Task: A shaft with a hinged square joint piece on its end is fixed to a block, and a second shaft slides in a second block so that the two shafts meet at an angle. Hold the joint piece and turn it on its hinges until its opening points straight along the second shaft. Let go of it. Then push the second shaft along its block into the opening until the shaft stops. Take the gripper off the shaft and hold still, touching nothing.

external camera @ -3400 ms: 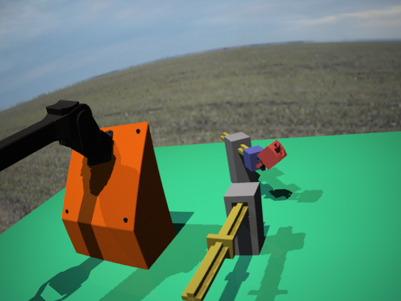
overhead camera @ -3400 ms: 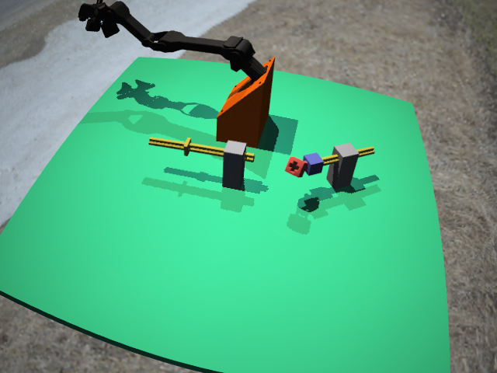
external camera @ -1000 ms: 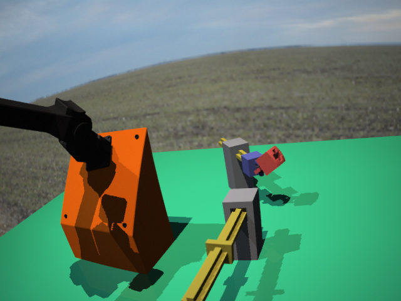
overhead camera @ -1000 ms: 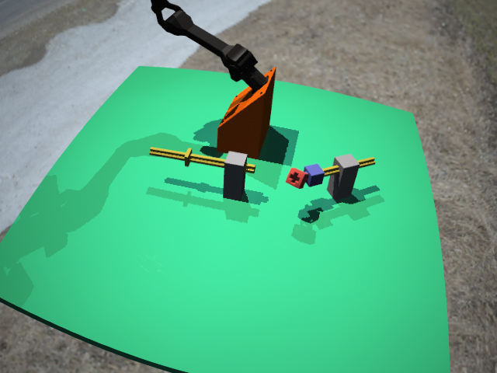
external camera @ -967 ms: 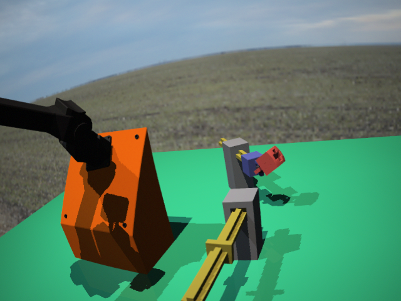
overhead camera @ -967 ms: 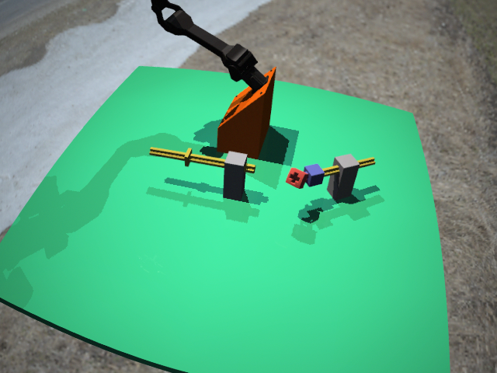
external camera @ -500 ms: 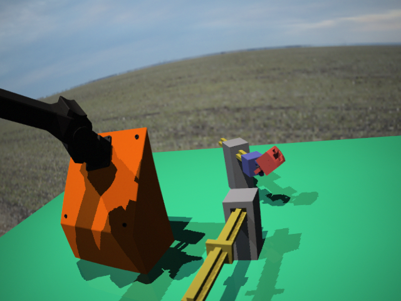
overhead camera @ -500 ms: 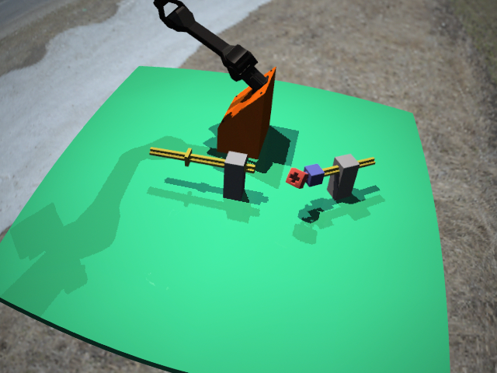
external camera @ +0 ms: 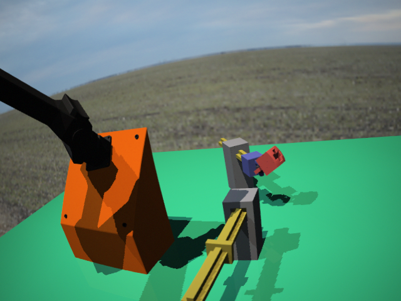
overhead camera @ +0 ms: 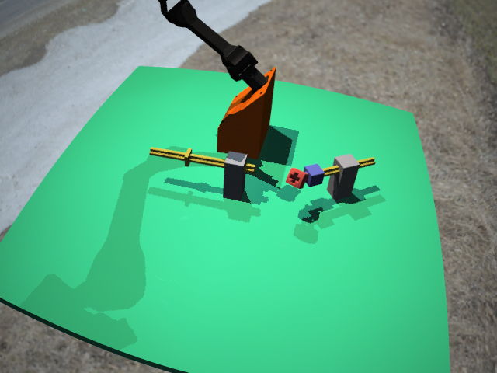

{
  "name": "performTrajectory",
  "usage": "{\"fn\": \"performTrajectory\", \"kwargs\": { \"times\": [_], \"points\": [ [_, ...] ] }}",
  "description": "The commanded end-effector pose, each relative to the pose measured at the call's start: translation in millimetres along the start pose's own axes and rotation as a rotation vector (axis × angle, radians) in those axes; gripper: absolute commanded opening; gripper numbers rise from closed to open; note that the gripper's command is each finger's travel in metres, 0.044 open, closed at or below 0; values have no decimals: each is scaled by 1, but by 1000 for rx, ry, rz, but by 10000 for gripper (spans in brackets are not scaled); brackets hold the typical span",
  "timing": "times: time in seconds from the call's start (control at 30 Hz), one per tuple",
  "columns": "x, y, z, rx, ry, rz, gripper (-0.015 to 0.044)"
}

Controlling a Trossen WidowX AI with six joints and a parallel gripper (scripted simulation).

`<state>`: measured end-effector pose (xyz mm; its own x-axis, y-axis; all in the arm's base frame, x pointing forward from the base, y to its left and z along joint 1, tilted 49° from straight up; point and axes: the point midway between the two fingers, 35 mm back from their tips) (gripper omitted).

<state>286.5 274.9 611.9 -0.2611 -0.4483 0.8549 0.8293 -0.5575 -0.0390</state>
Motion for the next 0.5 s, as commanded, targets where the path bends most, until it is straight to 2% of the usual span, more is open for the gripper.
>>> {"fn": "performTrajectory", "kwargs": {
  "times": [0.0, 0.47],
  "points": [
    [-43, 23, 9, -72, -108, -23, 440],
    [-170, 91, 8, -266, -459, -117, 440]
  ]
}}
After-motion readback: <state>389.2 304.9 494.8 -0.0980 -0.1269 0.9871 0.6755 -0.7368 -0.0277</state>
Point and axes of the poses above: the point midway between the two fingers, 35 mm back from their tips, its own z axis out along the fingers, its own x axis across the jaws, y = z × x, and after that the axes turned 1 degree about z, right-handed
